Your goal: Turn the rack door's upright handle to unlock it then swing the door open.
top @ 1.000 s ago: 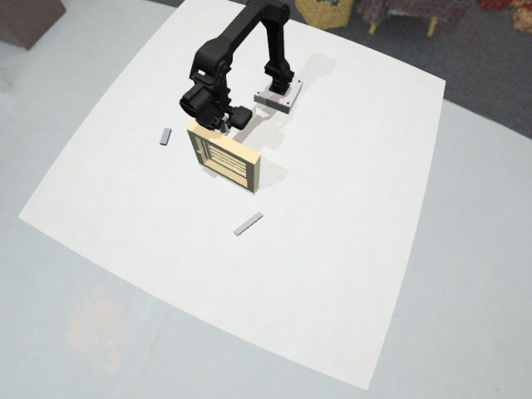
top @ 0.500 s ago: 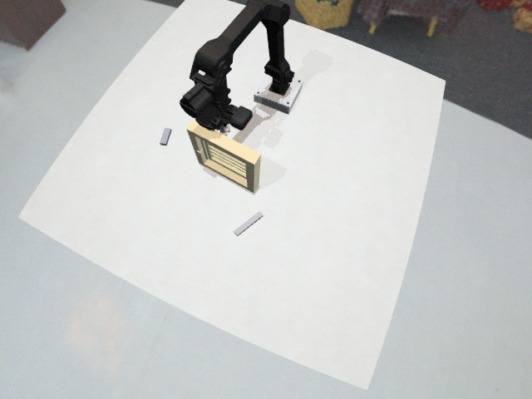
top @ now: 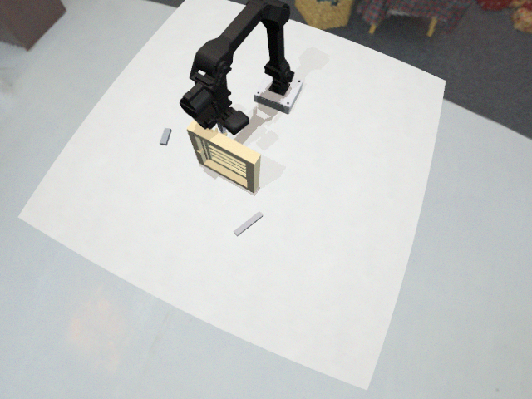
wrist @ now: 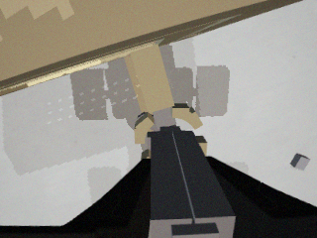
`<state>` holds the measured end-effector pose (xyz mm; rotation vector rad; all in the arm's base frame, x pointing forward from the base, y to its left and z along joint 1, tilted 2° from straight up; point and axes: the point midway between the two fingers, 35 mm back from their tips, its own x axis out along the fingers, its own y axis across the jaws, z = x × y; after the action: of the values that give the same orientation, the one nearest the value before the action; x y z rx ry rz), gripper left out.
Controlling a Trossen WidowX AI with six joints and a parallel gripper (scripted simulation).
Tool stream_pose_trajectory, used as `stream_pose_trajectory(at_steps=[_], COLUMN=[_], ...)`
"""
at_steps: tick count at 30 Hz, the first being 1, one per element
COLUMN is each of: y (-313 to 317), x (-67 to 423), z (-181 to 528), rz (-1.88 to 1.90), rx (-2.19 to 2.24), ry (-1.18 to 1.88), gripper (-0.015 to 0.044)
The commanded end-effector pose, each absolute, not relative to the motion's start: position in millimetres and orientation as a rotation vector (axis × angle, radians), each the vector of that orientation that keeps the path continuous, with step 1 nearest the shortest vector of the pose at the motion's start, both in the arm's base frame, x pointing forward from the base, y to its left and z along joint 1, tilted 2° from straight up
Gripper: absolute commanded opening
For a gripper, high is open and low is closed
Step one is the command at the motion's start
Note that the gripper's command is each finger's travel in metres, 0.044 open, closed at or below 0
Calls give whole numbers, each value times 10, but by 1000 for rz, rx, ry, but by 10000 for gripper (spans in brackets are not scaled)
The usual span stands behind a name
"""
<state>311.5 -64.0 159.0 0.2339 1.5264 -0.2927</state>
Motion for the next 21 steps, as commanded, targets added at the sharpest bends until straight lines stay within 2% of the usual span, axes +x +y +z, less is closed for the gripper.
stream_pose_trajectory(at_steps=[1,21], y=[-639,-639], x=[3109,3109], z=[1579,1579], rz=[-418,-1154], rx=[363,1124], ry=[1507,1206], gripper=[23,23])
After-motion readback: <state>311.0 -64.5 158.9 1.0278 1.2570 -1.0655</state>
